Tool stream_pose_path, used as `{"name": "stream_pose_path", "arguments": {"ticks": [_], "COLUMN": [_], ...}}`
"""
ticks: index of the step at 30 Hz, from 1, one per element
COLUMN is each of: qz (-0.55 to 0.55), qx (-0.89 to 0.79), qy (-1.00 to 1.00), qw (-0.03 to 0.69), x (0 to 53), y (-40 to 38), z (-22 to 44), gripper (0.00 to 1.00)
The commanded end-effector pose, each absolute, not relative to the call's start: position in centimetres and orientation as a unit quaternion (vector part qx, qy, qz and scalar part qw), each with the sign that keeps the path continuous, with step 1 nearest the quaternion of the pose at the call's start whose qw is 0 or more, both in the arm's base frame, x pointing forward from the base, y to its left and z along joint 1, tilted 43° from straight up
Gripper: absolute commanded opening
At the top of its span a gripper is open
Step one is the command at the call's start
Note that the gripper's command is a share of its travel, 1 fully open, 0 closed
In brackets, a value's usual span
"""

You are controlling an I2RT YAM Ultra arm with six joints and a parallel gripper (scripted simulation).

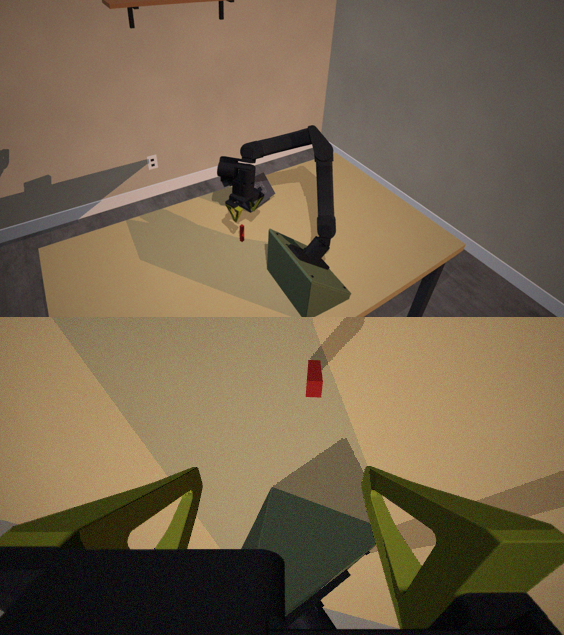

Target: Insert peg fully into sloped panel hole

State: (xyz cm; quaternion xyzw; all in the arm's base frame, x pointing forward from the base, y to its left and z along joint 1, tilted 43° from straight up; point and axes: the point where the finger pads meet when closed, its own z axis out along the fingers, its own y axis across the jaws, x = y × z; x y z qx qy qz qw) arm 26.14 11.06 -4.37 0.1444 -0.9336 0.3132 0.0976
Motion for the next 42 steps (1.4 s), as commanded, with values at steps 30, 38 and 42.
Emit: {"name": "stream_pose_path", "arguments": {"ticks": [30,38,42], "qz": [0.361,0.361,0.361], "qx": [0.15,0.15,0.15], "qy": [-0.918,-0.918,-0.918], "qw": [0.072,0.072,0.072], "x": [29.3,29.3,29.3], "y": [6.3,5.5,5.2], "z": [-8.8,-9.9,-10.2], "gripper": [1.0,1.0,1.0]}}
